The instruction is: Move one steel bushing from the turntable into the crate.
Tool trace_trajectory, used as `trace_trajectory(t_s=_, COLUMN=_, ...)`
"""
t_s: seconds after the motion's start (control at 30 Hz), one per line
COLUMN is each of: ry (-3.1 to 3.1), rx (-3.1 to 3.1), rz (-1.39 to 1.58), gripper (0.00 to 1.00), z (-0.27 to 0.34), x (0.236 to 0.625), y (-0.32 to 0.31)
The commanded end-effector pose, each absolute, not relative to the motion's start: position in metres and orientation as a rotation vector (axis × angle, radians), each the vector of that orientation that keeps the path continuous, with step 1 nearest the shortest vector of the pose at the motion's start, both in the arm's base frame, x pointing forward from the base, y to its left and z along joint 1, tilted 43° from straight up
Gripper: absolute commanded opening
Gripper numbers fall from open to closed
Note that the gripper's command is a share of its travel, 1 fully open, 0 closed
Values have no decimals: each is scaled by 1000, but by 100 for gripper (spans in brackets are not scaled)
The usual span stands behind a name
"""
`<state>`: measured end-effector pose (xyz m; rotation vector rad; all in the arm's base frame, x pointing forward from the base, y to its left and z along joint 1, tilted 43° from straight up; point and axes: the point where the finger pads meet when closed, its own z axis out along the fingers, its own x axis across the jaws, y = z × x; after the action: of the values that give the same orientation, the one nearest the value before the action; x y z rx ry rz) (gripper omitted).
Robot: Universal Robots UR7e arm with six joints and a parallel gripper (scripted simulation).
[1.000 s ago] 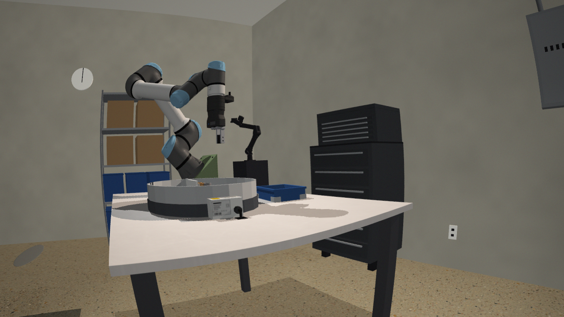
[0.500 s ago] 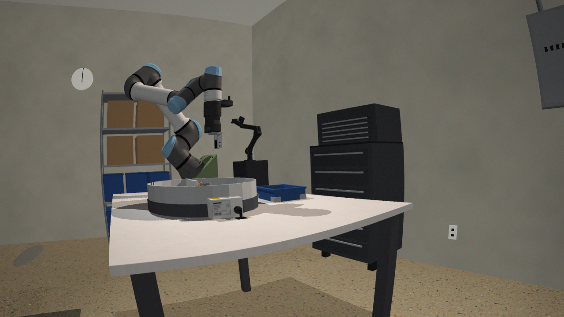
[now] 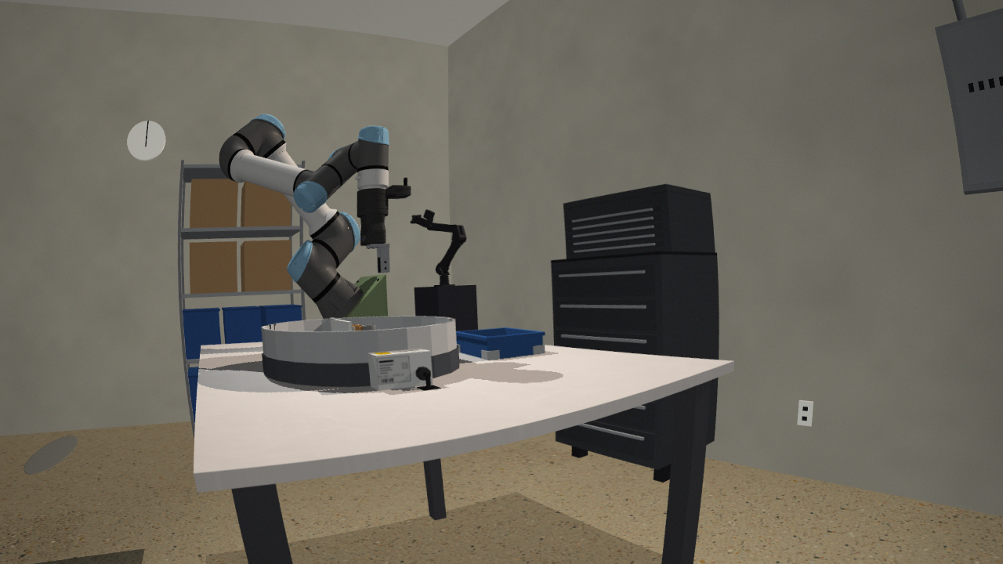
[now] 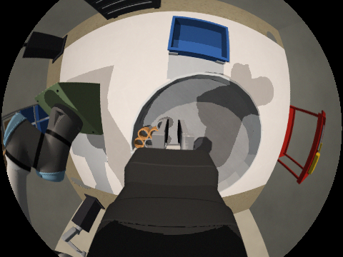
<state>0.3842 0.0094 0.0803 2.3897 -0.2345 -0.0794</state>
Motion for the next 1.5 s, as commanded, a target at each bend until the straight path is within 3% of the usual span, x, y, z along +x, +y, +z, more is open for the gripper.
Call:
trace_trajectory(t_s=0.0, ry=-291, rx=2381, rz=-53, gripper=40, z=79, x=382, y=6)
trace_trajectory(t_s=1.47, ry=-1078, rx=2162, rz=262, gripper=40, z=53, x=347, y=-46)
